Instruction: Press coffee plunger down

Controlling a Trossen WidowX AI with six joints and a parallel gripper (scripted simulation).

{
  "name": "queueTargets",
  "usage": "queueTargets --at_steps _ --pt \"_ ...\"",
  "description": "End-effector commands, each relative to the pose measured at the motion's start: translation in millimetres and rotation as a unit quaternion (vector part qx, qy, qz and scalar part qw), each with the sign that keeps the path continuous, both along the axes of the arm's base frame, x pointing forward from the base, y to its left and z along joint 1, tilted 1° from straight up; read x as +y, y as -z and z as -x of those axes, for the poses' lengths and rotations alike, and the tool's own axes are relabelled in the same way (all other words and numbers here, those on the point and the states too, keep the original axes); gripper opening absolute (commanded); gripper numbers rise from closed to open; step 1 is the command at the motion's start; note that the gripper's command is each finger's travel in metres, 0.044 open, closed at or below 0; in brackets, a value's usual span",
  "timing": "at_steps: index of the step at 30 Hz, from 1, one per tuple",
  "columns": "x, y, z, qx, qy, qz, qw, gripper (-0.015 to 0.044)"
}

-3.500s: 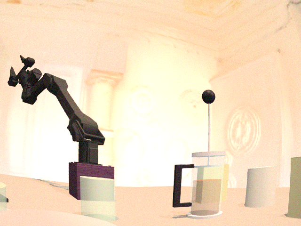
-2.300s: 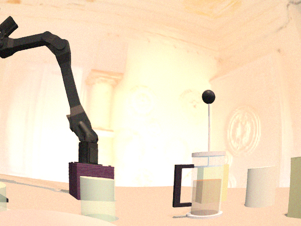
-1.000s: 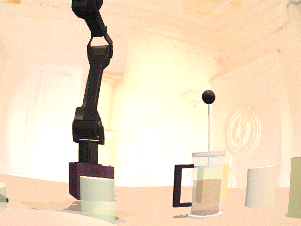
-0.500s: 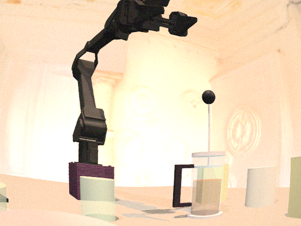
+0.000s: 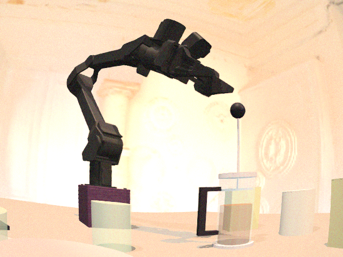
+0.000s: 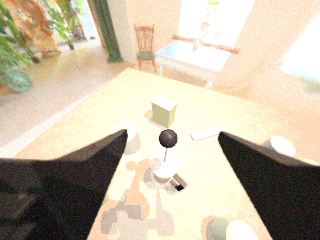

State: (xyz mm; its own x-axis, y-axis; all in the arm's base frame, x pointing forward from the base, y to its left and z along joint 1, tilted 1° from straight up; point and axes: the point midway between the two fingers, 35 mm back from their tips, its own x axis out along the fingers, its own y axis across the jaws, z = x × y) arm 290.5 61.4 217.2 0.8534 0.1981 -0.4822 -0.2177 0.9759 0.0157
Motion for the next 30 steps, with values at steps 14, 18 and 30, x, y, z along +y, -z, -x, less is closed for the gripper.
queueTargets --at_steps 14,18,30 --pt "1.6 35.9 -5.1 0.008 0.001 0.004 1.000 0.0440" --pt "2.9 39.1 -10.6 0.008 0.001 0.004 1.000 0.0440" --pt "6.5 49.5 -26.3 0.007 0.001 0.004 1.000 0.0440"
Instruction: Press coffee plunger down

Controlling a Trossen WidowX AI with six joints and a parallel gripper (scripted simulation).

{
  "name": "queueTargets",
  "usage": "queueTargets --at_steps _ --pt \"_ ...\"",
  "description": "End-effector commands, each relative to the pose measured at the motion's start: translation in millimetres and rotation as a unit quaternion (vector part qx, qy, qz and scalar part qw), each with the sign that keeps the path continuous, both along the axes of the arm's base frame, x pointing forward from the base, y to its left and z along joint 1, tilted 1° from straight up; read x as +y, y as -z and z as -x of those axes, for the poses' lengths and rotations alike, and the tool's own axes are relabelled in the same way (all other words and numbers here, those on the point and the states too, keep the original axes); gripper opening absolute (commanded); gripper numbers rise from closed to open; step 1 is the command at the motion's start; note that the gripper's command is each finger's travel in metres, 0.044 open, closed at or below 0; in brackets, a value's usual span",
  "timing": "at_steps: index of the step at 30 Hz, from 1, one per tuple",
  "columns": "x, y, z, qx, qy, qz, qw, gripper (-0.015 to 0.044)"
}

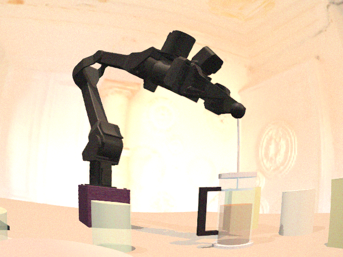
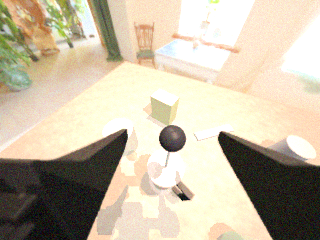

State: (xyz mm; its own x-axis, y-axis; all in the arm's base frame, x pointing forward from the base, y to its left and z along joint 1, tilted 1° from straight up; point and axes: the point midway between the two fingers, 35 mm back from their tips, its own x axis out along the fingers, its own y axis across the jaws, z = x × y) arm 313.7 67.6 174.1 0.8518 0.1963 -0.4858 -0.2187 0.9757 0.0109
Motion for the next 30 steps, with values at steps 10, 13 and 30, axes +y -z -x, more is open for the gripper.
queueTargets --at_steps 10,13,30 --pt "1.5 10.8 -8.6 0.006 0.002 0.001 1.000 0.0335" --pt "1.5 10.8 -8.6 0.006 0.002 0.001 1.000 0.0256" --pt "1.7 12.4 -9.1 0.006 0.002 0.001 1.000 0.0115"
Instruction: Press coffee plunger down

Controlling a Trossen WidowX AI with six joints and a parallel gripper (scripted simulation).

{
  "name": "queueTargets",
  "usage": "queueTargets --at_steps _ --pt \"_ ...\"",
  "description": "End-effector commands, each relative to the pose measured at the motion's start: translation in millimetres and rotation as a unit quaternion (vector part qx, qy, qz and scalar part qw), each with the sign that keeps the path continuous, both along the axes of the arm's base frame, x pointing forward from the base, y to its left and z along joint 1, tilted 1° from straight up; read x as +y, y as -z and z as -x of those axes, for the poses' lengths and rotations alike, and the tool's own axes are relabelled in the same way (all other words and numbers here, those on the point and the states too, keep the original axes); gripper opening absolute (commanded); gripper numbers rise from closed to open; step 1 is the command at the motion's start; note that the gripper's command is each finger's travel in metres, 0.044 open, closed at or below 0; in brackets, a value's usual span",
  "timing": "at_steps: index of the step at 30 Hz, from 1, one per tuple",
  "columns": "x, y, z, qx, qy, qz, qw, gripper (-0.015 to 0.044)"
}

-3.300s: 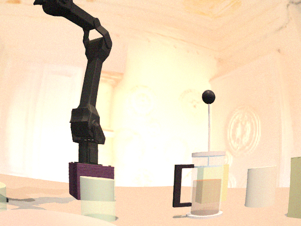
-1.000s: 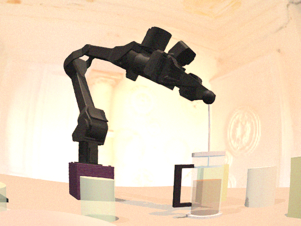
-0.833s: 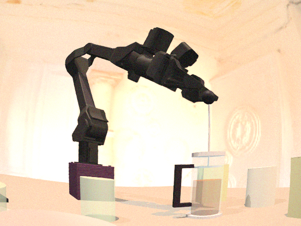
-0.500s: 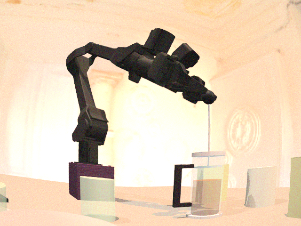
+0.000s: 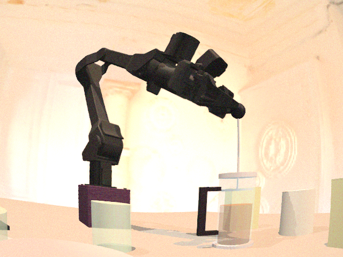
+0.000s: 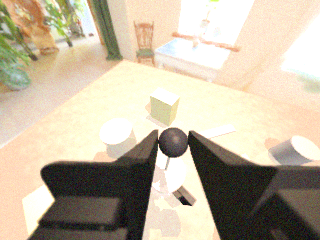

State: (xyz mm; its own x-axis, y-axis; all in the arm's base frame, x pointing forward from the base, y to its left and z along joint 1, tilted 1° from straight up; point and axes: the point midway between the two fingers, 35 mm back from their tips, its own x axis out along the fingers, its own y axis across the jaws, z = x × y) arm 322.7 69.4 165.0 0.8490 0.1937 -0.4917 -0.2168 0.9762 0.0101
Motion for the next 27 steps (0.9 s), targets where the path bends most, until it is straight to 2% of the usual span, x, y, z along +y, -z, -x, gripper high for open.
queueTargets --at_steps 1,27 --pt "0.0 4.3 -0.4 0.002 0.001 0.000 1.000 0.0115" --pt "2.5 46.5 -9.4 0.002 0.001 0.000 1.000 0.0115"
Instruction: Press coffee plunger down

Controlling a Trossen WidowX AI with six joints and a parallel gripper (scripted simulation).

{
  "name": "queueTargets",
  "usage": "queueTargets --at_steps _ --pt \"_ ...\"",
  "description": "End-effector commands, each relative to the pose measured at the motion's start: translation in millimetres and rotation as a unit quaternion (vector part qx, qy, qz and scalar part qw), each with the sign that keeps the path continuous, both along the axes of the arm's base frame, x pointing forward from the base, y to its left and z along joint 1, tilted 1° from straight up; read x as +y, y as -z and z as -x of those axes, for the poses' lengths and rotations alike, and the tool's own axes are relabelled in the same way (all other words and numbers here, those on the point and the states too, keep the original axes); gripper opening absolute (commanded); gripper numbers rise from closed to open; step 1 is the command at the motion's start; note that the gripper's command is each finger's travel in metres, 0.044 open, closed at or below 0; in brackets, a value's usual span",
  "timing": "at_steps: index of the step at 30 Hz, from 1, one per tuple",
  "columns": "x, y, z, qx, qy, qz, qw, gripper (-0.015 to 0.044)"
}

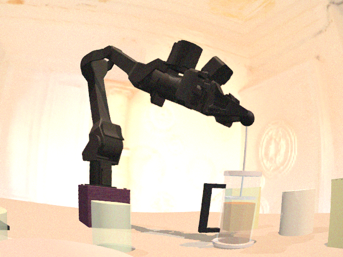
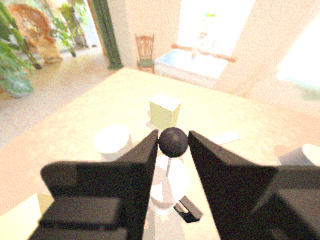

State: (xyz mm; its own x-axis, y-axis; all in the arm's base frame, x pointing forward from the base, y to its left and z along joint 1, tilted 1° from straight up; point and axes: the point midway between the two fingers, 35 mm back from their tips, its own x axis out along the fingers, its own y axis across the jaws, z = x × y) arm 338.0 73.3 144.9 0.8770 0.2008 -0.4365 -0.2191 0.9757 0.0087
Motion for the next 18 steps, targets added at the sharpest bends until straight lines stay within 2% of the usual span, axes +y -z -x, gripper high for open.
queueTargets --at_steps 1,18 --pt "-1.4 28.0 5.6 0.033 0.002 0.006 0.999 0.0115" --pt "0.6 55.6 -0.3 0.033 0.002 0.006 0.999 0.0115"
